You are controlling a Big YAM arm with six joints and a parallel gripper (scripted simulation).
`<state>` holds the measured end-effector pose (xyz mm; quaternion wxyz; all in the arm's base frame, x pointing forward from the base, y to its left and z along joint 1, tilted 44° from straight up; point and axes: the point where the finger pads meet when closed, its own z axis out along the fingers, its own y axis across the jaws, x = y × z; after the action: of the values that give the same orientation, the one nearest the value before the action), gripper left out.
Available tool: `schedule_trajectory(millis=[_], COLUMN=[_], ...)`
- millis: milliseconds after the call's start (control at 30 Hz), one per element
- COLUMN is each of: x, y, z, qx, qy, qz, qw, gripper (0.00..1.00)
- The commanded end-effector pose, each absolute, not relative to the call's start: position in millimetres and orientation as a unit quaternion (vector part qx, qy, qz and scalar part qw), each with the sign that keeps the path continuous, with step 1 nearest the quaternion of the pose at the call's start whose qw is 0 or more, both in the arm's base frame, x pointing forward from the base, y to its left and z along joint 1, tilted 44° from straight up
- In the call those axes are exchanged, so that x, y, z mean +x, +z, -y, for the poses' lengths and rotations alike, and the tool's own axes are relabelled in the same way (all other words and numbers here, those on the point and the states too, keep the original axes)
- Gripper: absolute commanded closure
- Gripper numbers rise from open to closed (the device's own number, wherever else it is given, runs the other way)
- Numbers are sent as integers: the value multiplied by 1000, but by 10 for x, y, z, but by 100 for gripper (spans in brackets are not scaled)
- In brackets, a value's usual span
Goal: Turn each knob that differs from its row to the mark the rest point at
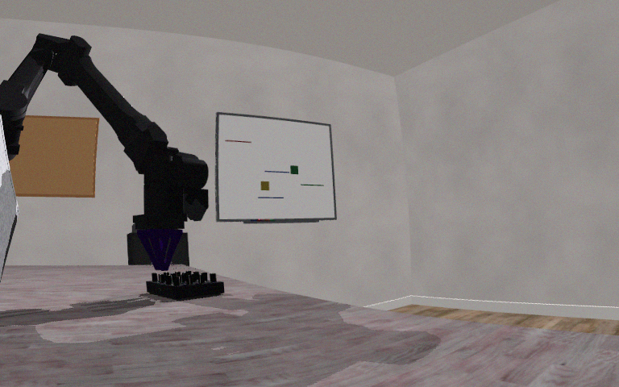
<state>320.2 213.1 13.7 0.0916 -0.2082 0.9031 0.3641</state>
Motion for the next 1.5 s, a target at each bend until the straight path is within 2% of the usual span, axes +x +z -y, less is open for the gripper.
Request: schedule_trajectory(millis=[0,1467], x=[3207,3185], y=[137,165], z=[-2153,-2127], qx=[-209,-211], qy=[364,364], qz=[-903,-902], qw=[93,100], gripper=[81,81])
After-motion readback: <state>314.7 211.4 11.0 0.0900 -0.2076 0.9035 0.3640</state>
